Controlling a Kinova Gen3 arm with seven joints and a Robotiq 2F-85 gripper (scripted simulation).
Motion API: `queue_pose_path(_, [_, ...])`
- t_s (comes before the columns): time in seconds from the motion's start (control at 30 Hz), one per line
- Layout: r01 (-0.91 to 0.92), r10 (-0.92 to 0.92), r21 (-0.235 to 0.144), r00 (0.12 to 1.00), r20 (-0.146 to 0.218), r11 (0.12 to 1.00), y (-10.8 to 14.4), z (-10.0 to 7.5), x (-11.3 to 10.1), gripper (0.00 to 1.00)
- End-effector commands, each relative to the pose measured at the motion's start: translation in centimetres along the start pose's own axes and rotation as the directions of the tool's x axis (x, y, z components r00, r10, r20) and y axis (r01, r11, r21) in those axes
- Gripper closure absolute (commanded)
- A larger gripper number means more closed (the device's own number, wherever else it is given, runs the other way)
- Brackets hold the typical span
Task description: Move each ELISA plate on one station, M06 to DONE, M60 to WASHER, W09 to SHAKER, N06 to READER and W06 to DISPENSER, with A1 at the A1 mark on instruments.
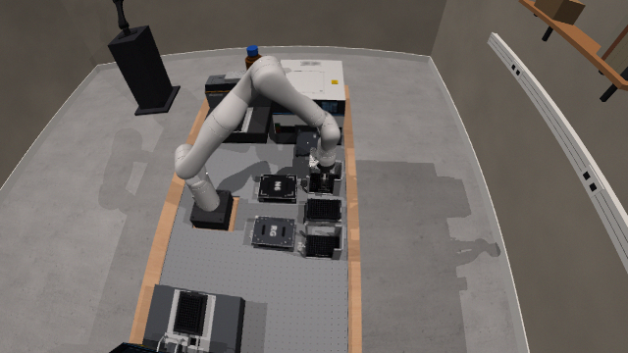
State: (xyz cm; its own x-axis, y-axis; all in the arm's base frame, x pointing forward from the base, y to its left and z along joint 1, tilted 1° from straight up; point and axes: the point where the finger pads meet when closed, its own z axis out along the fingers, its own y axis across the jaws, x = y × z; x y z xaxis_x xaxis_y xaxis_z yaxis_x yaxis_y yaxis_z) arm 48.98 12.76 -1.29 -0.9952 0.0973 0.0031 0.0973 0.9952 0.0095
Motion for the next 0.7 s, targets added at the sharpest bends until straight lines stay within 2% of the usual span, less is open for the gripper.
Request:
queue_pose_path(0.0, [0.000,0.000,-0.001,1.000,0.002,1.000,0.0,-0.5,-0.1,0.00])
queue_pose_path(0.67, [0.000,0.000,-0.001,1.000,0.002,1.000,0.0,-2.9,-0.1,0.00])
